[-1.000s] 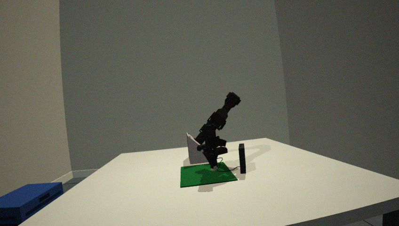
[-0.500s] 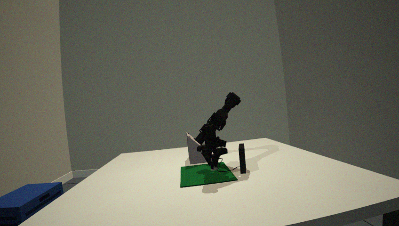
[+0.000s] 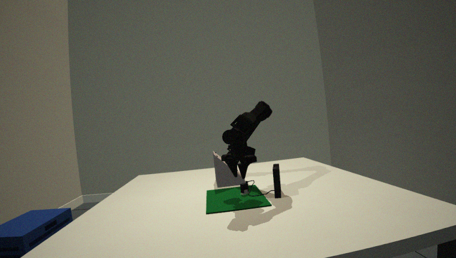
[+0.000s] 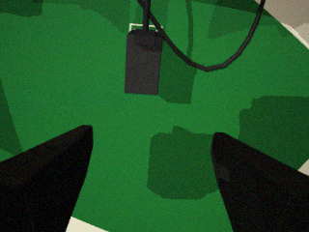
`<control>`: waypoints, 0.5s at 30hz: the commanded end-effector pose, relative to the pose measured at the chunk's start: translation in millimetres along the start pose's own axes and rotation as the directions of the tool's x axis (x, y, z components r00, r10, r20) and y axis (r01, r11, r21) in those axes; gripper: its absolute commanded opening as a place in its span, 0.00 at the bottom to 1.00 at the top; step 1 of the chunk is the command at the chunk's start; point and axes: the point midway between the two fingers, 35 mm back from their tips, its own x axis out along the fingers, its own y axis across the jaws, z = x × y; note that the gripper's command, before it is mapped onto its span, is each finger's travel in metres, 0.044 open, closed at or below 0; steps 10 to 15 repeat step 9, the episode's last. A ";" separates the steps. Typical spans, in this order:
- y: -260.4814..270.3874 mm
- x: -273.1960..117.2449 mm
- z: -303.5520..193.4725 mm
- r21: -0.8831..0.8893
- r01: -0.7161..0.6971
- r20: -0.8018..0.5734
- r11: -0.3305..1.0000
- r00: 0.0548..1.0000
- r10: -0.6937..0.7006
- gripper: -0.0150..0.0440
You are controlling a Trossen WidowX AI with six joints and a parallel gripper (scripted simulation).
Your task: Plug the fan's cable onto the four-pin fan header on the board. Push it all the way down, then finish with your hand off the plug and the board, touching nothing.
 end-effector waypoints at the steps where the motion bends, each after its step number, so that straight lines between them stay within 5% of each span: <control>1: 4.8 -0.2 -41.6 0.008 -0.008 -0.004 1.000 1.000 0.008 0.69; 6: 16.8 1.2 -99.5 0.006 -0.007 -0.004 1.000 1.000 0.007 0.69; 15: 17.5 1.4 -101.7 0.006 -0.007 -0.004 1.000 1.000 0.007 0.69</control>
